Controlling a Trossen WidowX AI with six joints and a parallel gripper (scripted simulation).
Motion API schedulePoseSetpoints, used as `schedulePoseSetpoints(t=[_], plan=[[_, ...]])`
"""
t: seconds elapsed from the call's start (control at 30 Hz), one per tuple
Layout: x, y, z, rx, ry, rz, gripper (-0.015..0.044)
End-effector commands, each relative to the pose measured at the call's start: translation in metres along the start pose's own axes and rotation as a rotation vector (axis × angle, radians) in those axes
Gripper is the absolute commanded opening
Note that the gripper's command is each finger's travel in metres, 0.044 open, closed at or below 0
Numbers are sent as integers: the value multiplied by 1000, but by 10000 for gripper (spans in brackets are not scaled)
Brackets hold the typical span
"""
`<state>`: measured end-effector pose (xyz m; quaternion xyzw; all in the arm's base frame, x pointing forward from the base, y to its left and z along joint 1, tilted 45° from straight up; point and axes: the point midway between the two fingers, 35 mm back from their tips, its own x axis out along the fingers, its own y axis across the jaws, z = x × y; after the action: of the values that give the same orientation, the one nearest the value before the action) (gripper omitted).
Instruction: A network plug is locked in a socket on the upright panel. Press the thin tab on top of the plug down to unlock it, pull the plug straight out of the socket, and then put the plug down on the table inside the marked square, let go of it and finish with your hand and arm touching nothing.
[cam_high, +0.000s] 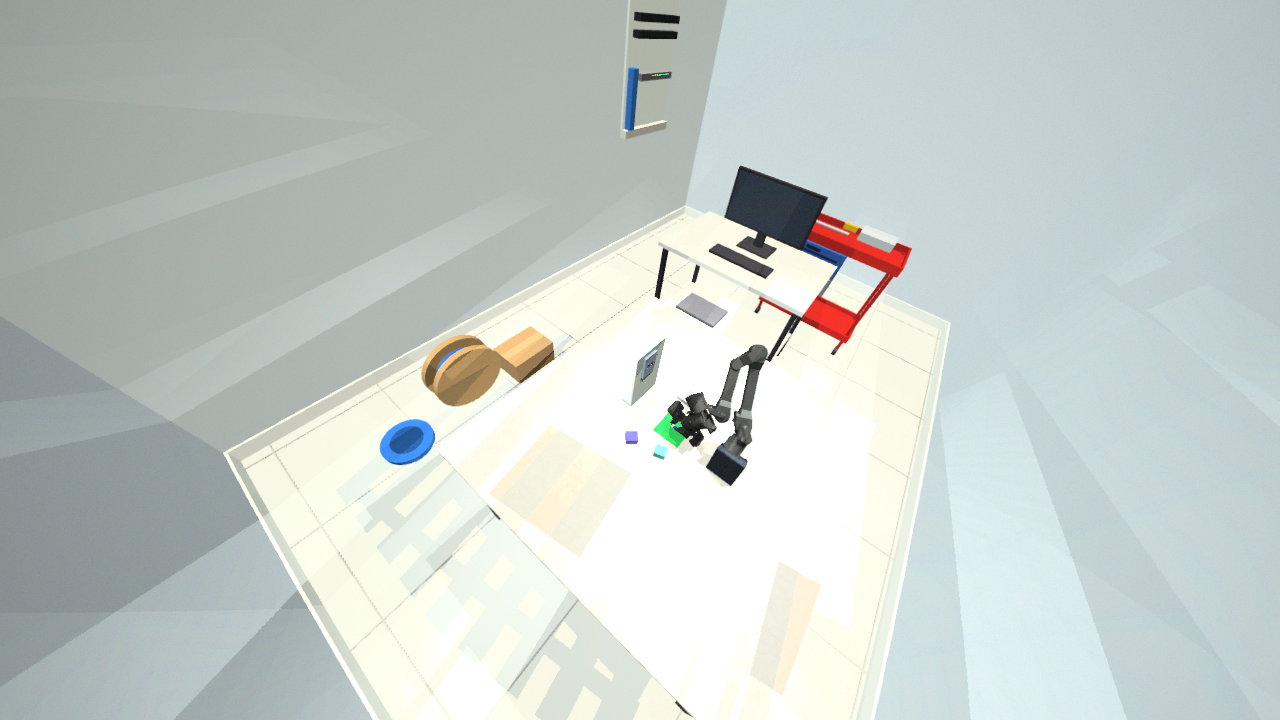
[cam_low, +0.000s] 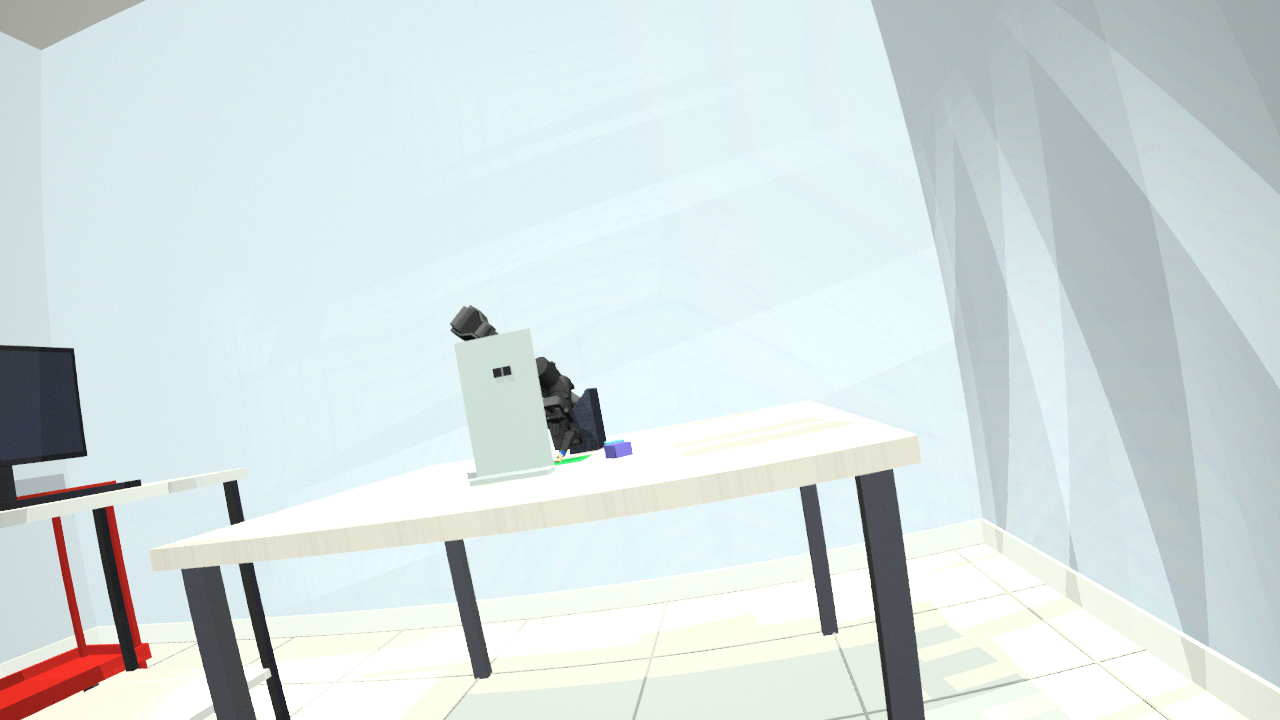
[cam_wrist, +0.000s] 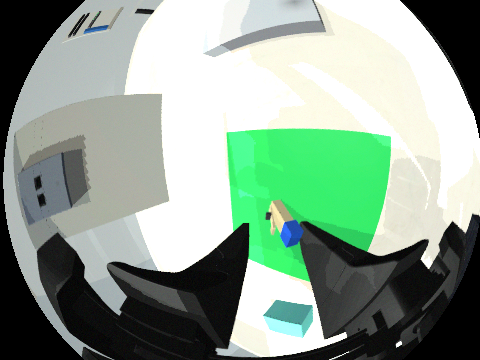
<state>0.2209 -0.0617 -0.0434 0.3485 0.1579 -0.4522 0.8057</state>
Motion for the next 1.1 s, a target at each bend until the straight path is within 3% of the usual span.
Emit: schedulePoseSetpoints(t=[0.0, 1.07], plan=[[-2, 1, 0, 4, -4, 0, 156], [-20, 1, -1, 3, 2, -2, 156]])
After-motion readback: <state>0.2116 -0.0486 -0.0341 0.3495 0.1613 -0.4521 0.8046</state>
